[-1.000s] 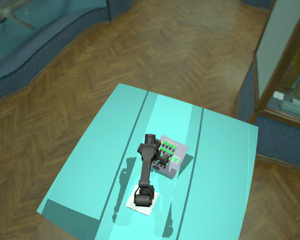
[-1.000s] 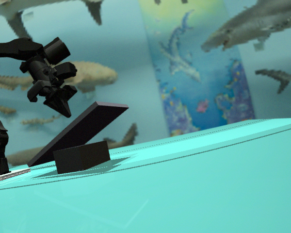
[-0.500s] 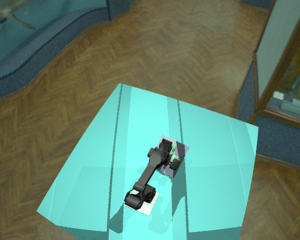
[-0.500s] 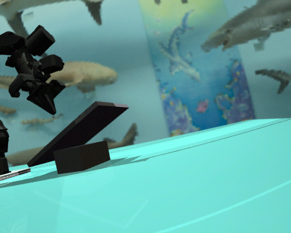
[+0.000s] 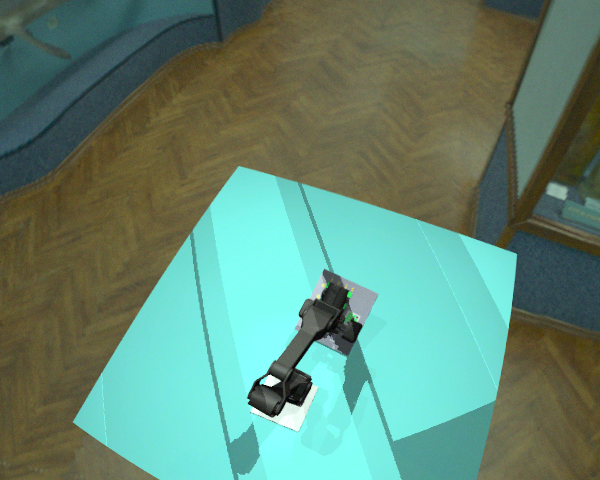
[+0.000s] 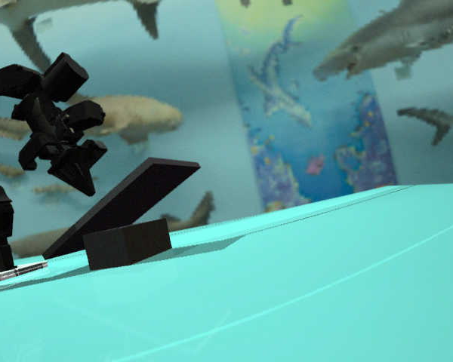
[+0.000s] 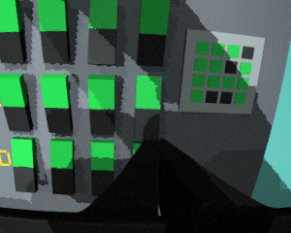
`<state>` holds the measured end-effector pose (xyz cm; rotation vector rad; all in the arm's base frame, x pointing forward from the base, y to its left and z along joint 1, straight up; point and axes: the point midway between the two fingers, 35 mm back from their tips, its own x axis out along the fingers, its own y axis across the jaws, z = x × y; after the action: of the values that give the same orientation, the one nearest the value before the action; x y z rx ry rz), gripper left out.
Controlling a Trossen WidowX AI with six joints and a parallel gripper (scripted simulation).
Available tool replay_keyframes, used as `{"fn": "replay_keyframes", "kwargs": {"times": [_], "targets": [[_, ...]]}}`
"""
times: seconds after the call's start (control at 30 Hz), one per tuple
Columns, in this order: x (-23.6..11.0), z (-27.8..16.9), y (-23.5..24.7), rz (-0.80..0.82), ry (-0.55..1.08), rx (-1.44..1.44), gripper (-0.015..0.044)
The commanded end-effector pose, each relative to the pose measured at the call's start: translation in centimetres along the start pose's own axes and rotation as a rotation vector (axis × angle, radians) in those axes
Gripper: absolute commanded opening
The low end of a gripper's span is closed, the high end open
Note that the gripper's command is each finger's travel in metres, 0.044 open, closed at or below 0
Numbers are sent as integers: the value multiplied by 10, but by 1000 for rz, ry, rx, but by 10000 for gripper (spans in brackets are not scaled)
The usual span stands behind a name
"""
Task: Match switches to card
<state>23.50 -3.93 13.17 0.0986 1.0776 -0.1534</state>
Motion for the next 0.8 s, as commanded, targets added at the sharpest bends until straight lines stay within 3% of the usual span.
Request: {"fn": "replay_keyframes", "kwargs": {"times": [0.0, 0.77], "targets": [[3, -3, 0, 3, 7, -5, 0], [27, -3, 0, 3, 6, -5, 0]]}}
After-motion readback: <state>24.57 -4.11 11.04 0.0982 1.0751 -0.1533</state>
